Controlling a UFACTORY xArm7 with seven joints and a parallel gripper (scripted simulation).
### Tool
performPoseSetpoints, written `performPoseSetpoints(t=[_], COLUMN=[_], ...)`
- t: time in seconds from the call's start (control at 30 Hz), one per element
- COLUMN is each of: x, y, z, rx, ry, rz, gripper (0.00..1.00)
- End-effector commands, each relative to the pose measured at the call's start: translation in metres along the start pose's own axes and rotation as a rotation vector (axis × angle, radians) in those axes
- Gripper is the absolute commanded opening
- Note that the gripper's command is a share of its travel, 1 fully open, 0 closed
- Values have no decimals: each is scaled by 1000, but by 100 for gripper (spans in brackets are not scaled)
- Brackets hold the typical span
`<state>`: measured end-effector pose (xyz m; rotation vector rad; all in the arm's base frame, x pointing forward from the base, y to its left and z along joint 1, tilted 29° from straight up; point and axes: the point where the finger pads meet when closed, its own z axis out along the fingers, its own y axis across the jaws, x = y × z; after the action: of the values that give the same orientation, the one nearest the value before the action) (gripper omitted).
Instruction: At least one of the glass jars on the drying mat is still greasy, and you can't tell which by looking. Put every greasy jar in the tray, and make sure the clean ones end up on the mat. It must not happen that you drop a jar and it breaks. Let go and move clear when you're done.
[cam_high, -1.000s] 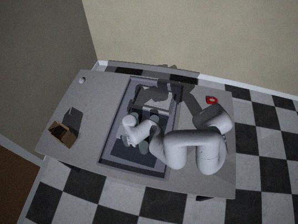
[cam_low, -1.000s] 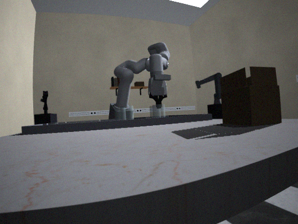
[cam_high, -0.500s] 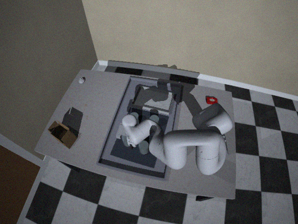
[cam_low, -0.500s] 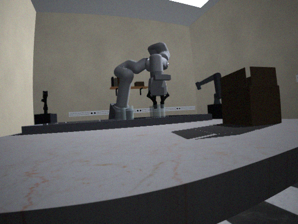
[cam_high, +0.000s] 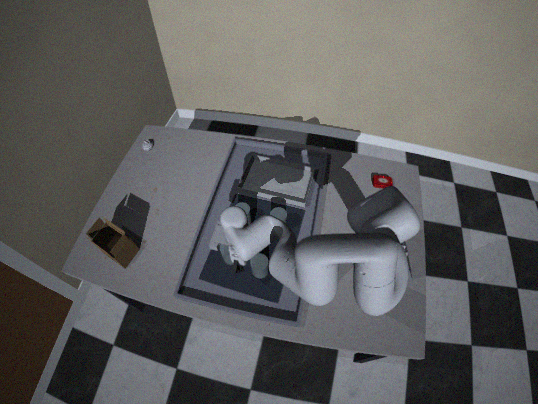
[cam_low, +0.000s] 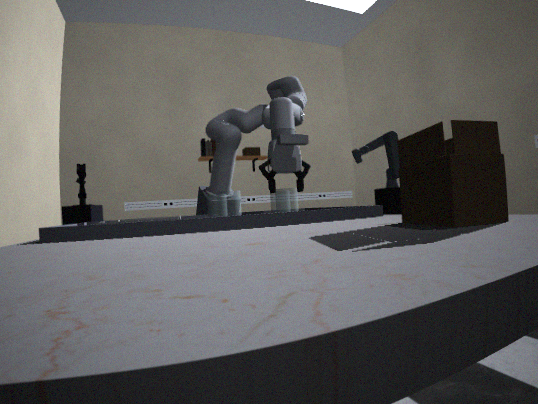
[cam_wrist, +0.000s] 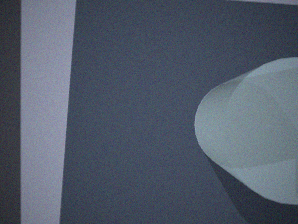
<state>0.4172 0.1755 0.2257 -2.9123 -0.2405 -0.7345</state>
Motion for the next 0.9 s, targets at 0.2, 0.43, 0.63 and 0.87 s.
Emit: performPoseSetpoints(t=[0.2,0.43,0.63,0.87], x=[1,1,-15,-31], y=[0,0,38,76], z=[-47,-78,-78,-77], rx=[1,1,1,1], ry=[4,4,4,4], rz=[0,0,0,0], gripper=[100,100,100,100])
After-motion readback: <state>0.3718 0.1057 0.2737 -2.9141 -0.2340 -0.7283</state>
